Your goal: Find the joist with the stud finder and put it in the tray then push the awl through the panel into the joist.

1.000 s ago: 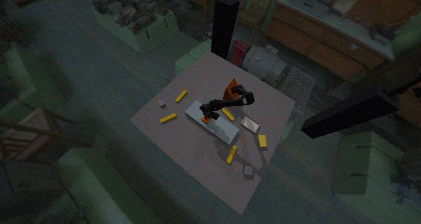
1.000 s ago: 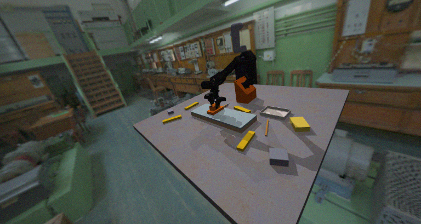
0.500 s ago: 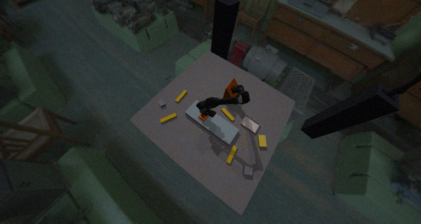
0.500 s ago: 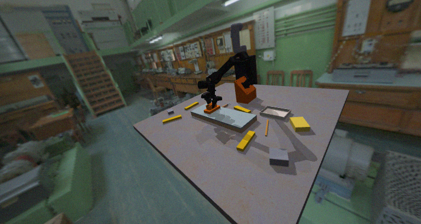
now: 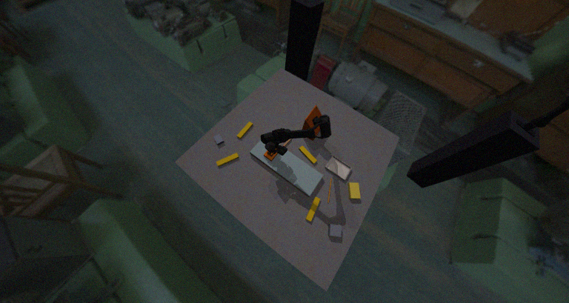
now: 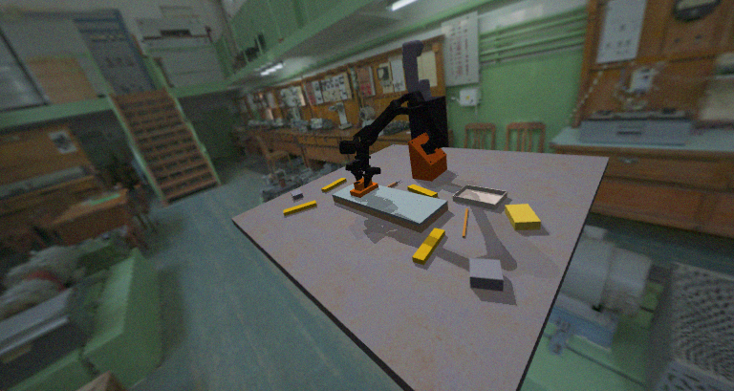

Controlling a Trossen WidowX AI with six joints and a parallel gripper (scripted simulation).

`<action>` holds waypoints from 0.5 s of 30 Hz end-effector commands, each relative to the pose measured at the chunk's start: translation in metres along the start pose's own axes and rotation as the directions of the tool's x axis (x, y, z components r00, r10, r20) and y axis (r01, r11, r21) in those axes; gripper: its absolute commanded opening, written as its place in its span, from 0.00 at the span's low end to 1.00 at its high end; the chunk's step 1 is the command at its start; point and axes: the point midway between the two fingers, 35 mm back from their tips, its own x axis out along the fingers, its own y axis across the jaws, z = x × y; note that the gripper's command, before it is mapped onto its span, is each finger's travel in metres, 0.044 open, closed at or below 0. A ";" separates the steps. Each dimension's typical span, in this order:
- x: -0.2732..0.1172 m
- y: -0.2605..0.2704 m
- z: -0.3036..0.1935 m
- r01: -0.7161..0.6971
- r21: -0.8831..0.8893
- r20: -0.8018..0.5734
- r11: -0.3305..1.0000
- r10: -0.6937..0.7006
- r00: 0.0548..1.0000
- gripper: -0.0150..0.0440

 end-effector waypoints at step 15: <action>-0.001 -0.050 0.000 0.007 -0.001 0.000 1.000 -0.007 1.000 0.25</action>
